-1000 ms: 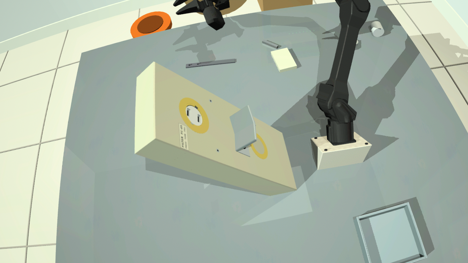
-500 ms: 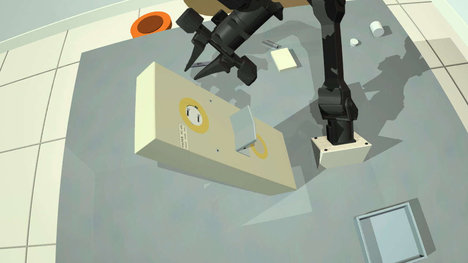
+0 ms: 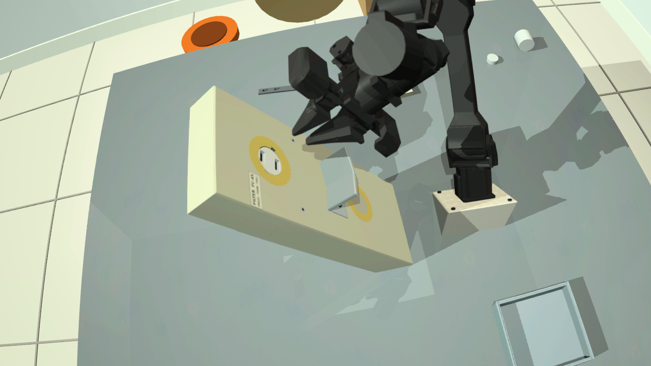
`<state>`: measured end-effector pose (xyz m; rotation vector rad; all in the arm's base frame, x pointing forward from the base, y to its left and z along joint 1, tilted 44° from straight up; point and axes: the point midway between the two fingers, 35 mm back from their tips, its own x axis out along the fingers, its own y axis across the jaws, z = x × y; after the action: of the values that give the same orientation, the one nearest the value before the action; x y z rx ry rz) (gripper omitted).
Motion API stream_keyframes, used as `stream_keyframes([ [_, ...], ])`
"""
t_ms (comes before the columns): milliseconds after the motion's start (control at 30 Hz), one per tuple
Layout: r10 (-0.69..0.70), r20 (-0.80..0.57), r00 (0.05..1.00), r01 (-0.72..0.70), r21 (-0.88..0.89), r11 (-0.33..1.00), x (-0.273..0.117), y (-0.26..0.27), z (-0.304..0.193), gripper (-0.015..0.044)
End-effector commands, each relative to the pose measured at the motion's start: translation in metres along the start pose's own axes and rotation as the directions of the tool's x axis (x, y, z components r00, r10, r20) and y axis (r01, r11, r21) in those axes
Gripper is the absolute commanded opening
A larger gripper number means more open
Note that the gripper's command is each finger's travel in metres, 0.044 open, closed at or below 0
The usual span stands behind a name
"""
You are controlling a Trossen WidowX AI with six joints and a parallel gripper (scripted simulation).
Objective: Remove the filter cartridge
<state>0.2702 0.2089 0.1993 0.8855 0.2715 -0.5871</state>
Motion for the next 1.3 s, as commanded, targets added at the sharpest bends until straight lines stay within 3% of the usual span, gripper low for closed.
stream_keyframes([
  [0,0.005,0.008,1.0,-0.005,-0.008,1.0,0.0,-0.001,-0.002,0.0109],
  [1267,0.007,0.009,1.0,-0.007,-0.006,1.0,0.055,-0.001,-0.001,0.0109],
])
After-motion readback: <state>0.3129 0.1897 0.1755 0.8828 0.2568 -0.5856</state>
